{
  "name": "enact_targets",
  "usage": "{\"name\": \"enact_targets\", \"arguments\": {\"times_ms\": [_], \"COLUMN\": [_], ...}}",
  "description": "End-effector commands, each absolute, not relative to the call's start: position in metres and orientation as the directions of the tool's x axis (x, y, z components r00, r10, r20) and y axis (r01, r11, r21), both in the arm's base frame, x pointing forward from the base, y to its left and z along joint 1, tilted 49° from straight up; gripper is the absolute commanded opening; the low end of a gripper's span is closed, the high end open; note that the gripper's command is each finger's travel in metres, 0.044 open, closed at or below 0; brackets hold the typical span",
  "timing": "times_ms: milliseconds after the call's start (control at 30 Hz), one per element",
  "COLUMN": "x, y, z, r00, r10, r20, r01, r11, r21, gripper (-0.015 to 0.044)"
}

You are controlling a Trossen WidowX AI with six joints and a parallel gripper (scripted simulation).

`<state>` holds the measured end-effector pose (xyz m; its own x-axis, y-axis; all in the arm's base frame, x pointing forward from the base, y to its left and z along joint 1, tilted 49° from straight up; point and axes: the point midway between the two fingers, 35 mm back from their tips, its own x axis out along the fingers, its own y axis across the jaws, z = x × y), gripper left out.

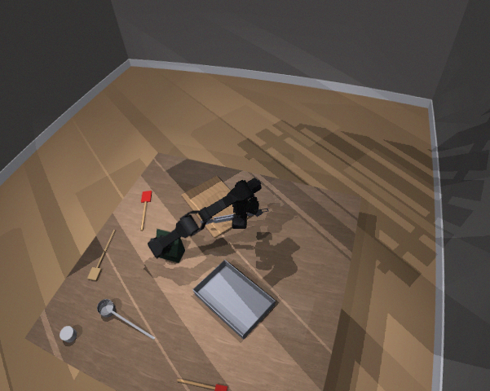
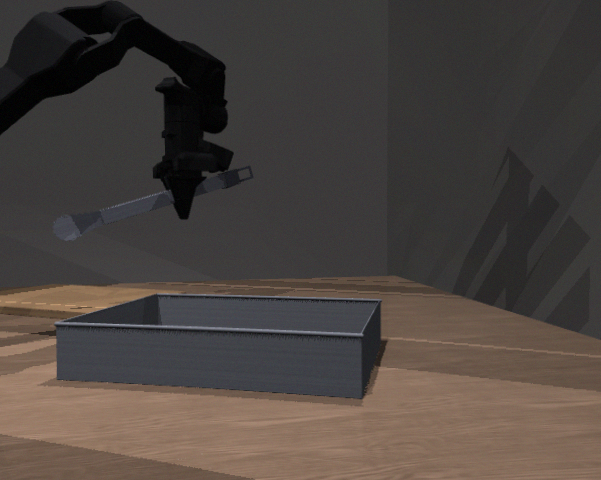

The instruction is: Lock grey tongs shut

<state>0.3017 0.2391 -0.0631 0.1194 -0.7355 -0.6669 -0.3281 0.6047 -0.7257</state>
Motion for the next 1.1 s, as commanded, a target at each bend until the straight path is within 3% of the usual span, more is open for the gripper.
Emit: {"name": "enact_targets", "arguments": {"times_ms": [0, 500, 1067], "x": [0.288, 0.187, 0.078], "y": [0.252, 0.307, 0.325], "z": [-0.073, -0.135, -0.190], "r00": [0.116, 0.062, 0.006], "r10": [-0.726, -0.705, -0.719], "r20": [-0.678, -0.707, -0.695], "r01": [-0.294, 0.004, 0.313], "r11": [0.626, 0.709, 0.661], "r21": [-0.722, -0.706, -0.682], "gripper": [-0.0150, -0.0150, -0.0150]}}
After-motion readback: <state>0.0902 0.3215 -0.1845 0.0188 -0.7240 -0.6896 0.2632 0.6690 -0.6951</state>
